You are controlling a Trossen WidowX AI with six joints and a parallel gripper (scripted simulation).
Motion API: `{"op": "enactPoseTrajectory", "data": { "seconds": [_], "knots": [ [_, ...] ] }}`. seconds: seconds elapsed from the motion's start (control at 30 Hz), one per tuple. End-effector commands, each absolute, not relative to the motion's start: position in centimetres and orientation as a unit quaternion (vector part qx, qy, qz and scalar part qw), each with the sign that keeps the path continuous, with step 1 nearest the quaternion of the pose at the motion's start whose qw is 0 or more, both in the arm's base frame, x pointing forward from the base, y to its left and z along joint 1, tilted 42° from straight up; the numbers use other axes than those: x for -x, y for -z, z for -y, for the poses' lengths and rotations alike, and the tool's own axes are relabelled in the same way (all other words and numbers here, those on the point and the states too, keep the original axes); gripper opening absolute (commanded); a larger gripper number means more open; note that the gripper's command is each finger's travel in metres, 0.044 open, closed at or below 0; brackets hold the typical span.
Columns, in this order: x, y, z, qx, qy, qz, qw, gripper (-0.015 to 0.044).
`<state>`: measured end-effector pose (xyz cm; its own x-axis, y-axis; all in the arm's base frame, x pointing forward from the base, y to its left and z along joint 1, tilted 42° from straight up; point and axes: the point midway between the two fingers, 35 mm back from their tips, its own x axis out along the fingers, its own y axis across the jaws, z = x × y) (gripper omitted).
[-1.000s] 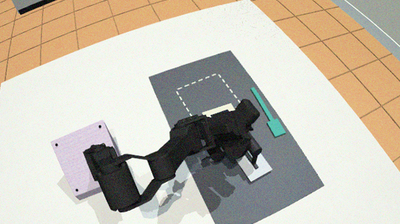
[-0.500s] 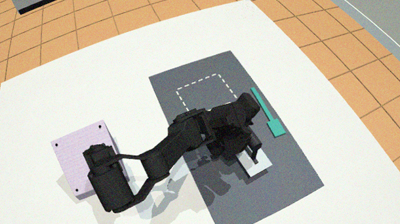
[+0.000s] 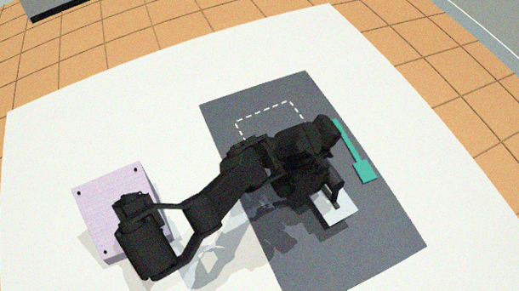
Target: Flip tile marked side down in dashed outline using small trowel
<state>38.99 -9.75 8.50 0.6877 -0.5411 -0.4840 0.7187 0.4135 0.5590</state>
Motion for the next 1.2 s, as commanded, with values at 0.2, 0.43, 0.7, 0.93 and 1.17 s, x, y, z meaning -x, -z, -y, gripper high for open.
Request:
{"op": "enactPoseTrajectory", "data": {
  "seconds": [0.2, 0.43, 0.7, 0.93, 1.17],
  "knots": [
    [-39.5, -8.5, 7.8, -0.392, 0.371, -0.112, 0.834, 0.0],
    [-39.7, -8.1, 6.8, -0.392, 0.371, -0.112, 0.834, 0.0],
    [-39.8, -7.4, 5.7, -0.393, 0.371, -0.113, 0.834, 0.0],
    [-39.9, -6.6, 4.9, -0.393, 0.371, -0.113, 0.834, 0.0],
    [-40.0, -5.7, 4.3, -0.393, 0.371, -0.113, 0.834, 0.0]
  ]
}}
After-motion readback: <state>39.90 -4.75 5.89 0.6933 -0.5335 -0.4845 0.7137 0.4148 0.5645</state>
